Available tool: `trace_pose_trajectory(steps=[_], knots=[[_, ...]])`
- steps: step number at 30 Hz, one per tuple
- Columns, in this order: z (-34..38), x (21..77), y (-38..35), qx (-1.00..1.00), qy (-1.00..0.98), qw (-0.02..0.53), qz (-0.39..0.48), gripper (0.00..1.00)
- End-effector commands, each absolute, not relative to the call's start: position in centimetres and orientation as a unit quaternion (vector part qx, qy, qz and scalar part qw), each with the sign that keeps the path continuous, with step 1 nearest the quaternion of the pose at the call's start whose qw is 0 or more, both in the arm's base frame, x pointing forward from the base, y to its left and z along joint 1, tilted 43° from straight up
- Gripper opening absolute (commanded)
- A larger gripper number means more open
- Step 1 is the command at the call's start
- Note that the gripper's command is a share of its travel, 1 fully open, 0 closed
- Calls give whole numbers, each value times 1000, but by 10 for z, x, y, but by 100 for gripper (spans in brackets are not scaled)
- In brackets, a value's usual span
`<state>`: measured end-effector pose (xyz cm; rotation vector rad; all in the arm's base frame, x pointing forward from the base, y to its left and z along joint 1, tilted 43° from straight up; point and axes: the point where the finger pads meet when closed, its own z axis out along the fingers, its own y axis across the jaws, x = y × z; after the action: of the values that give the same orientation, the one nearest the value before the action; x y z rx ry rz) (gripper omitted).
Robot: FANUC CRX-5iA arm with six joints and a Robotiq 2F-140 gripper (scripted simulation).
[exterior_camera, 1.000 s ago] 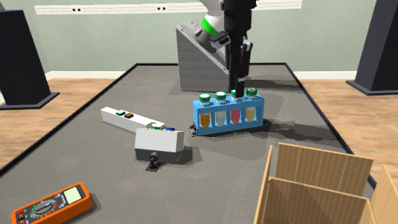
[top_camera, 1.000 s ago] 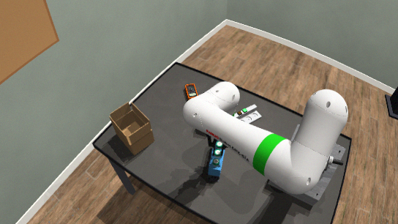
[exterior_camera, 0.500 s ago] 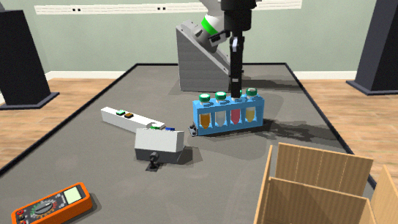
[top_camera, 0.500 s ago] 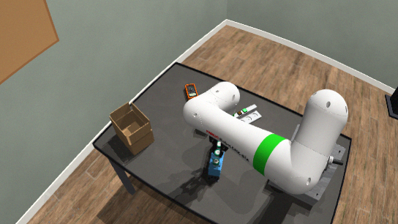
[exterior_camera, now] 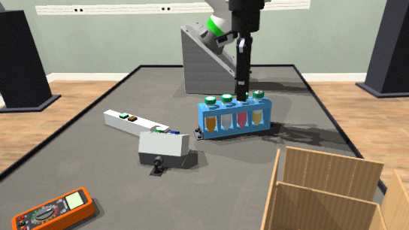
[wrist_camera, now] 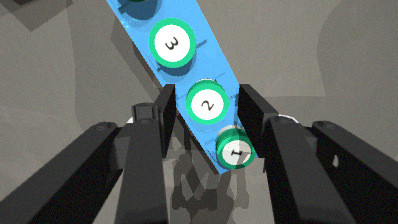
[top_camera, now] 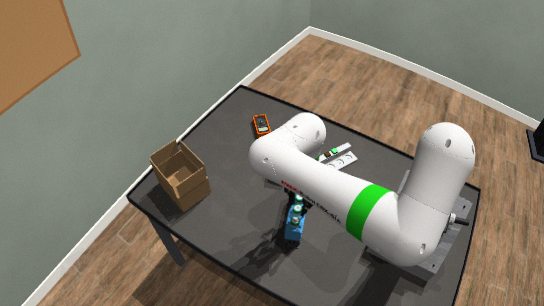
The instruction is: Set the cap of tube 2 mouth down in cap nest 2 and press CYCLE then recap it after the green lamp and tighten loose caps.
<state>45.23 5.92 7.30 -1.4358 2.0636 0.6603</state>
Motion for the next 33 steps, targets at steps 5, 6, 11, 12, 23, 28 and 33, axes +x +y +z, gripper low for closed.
trace_pose_trajectory(steps=[5,6,11,12,23,28,33], knots=[[74,453,58,-592,720,287,222,41],[74,453,58,-606,708,291,216,41],[74,453,58,-674,644,311,186,41],[74,453,58,-686,630,315,180,41],[74,453,58,-788,497,342,120,41],[74,453,58,-834,416,352,86,41],[74,453,58,-843,396,354,77,41]])
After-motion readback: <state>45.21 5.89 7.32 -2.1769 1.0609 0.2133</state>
